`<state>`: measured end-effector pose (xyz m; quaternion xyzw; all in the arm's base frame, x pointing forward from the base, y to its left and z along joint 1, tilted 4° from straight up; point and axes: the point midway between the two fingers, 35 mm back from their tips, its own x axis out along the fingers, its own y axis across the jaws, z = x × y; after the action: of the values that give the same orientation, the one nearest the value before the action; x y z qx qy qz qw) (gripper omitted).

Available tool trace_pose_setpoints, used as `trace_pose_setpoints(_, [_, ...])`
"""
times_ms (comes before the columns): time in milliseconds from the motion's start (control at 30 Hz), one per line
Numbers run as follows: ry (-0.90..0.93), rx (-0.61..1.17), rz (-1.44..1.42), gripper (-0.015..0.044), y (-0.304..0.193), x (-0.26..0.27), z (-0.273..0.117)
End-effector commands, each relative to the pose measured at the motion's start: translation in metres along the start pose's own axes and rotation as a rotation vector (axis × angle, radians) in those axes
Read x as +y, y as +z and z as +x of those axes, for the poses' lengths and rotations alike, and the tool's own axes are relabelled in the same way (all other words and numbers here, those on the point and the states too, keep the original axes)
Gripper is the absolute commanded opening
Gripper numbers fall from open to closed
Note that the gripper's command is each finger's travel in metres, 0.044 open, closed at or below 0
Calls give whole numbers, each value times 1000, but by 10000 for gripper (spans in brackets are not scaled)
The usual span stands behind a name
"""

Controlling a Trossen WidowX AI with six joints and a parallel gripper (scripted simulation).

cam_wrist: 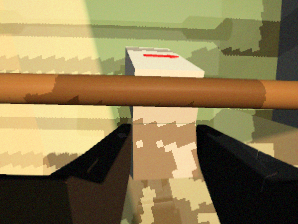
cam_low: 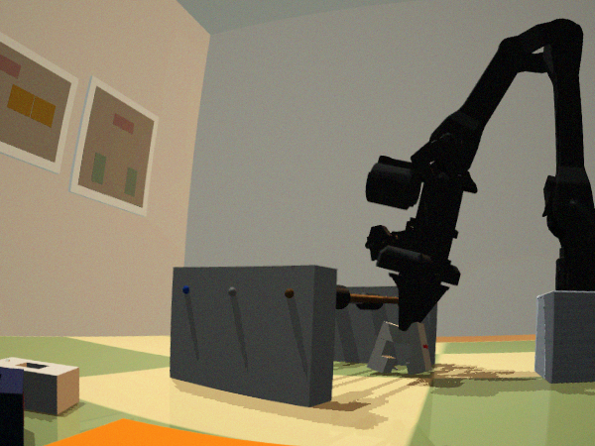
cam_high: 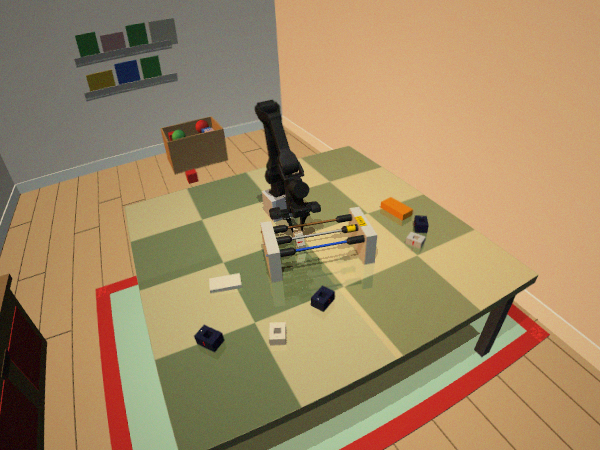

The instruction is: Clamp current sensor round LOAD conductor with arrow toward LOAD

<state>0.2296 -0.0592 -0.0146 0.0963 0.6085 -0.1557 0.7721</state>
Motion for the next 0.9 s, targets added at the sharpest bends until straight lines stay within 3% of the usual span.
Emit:
trace_pose_setpoints(0, [-1, 3, -1, 89, 0, 0, -1])
trace_pose_setpoints(133, [-2, 8, -3, 0, -2, -1, -3])
trace_pose_setpoints(867, [-2, 13, -3, 0, -59, 0, -18])
